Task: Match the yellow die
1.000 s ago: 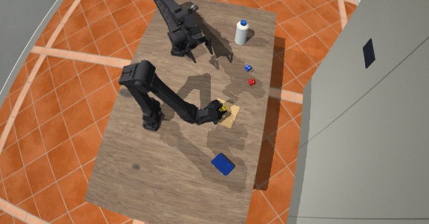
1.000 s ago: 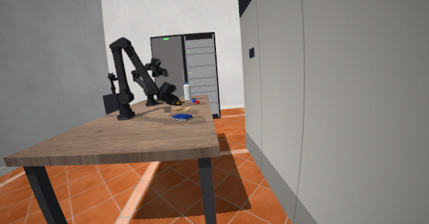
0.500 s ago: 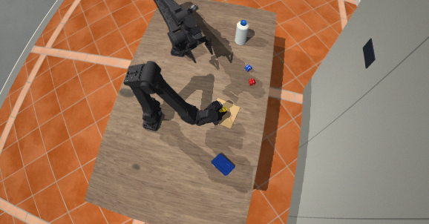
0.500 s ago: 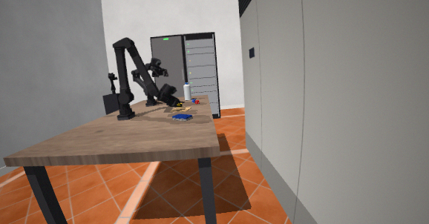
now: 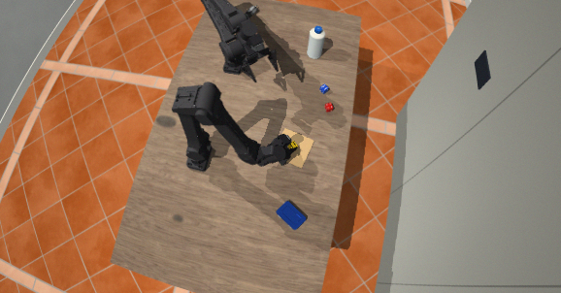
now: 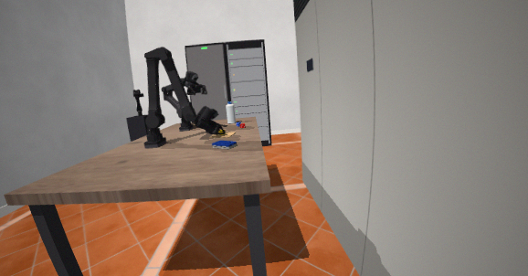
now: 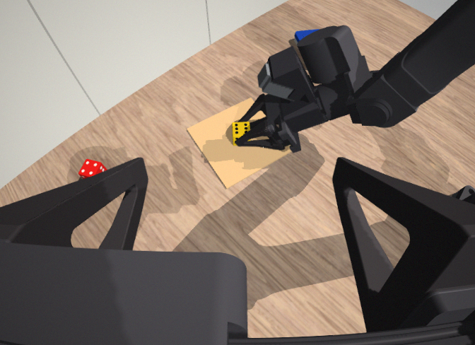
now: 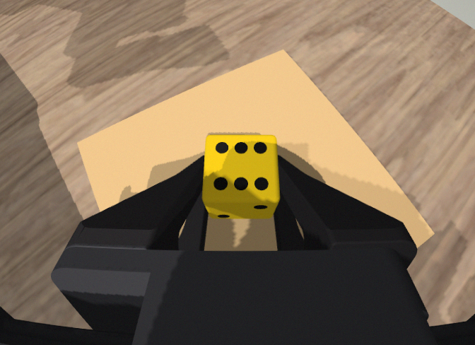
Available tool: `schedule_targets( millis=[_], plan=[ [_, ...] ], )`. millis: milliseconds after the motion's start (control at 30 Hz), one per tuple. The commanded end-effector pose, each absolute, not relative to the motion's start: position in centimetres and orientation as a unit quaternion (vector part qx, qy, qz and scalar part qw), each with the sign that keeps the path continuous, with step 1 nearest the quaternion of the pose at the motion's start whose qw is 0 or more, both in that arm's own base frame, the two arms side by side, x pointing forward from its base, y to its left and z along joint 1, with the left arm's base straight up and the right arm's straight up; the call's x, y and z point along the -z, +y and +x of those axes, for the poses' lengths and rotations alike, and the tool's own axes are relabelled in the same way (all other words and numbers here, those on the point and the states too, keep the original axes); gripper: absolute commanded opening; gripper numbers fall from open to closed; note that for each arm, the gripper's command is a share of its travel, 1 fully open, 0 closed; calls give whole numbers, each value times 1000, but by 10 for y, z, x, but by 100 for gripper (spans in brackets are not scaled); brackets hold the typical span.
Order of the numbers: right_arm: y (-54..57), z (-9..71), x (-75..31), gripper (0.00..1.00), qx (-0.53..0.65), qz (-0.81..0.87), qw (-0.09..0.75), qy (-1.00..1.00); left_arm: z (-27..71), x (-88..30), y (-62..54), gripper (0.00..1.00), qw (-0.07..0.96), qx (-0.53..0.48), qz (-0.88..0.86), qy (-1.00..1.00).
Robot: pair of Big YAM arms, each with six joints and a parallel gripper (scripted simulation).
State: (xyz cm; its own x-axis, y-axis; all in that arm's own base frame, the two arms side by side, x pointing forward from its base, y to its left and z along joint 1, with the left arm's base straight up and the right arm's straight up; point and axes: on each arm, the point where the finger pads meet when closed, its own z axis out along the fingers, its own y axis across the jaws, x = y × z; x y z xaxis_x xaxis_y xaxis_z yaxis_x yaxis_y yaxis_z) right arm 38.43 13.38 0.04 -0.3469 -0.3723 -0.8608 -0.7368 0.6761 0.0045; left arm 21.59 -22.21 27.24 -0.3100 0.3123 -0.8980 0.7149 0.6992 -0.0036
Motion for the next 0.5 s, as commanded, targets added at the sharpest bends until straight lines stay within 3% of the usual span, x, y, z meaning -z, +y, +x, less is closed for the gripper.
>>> schedule_targets(
  millis=[0, 100, 333, 400, 467],
  plan=[
    [135, 405, -17, 25, -192, -352, 480, 780, 218, -290, -224, 100, 503, 213, 326, 772],
    [128, 397, -17, 53, -190, -349, 476, 785, 218, -290, -224, 100, 503, 213, 326, 772],
    [110, 372, -14, 55, -194, -348, 458, 794, 218, -290, -224, 100, 503, 213, 326, 772],
    [108, 369, -16, 77, -194, -348, 458, 795, 218, -290, -224, 100, 503, 213, 326, 772],
    [108, 369, -16, 77, -194, -348, 458, 795, 218, -290, -224, 100, 503, 213, 326, 772]
  ],
)
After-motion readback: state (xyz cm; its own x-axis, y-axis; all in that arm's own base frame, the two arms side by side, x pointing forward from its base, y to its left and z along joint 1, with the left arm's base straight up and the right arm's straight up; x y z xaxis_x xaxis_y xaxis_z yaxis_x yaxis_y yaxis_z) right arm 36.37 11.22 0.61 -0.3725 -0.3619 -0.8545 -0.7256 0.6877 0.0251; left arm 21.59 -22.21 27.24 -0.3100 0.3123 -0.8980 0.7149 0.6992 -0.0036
